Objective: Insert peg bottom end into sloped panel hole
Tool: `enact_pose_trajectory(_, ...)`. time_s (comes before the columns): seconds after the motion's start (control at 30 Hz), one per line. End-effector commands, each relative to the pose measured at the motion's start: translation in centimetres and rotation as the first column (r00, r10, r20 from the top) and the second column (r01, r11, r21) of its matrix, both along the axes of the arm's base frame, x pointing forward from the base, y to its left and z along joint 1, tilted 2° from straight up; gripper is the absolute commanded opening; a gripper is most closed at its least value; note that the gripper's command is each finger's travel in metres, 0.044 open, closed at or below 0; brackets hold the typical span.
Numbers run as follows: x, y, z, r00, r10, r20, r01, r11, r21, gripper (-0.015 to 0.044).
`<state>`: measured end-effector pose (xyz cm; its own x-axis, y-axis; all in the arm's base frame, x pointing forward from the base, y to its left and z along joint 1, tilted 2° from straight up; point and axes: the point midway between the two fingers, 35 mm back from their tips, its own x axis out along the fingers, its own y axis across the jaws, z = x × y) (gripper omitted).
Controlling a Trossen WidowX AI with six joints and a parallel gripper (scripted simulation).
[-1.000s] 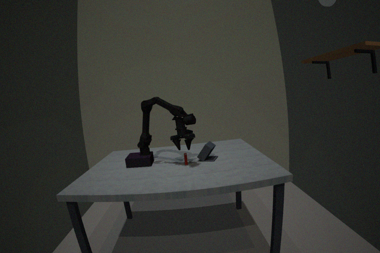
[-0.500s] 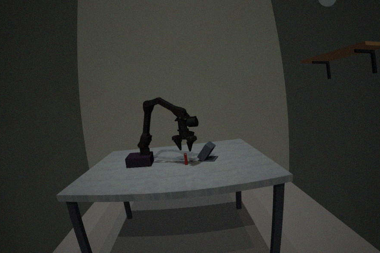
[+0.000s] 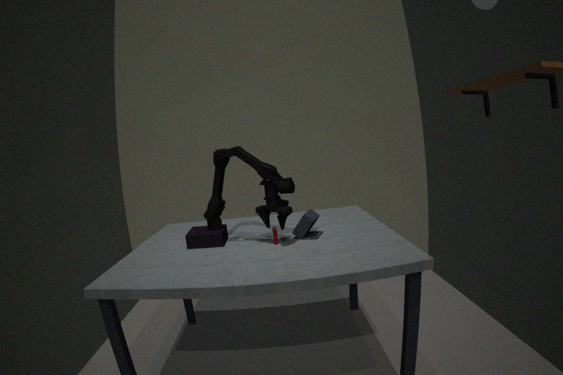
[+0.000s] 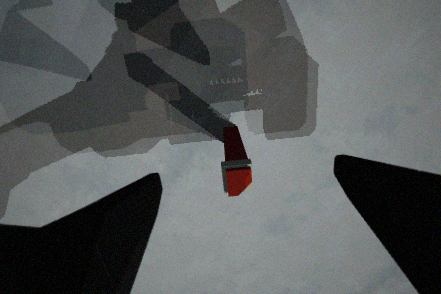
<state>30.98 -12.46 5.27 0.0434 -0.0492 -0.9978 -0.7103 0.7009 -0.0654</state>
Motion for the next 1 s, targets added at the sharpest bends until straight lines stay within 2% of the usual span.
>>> enact_pose_trajectory(0.0,-0.2,0.1,-0.8,1.000,-0.004,-0.008,0.004,1.000,0.008,0.0440)
enact_pose_trajectory(0.7,-0.3,0.1,-3.6,1.000,-0.004,-0.008,0.004,1.000,0.008,0.0440)
enact_pose_trajectory(0.97,-0.1,0.0,-3.3,1.000,-0.003,-0.004,0.003,1.000,0.002,0.0230)
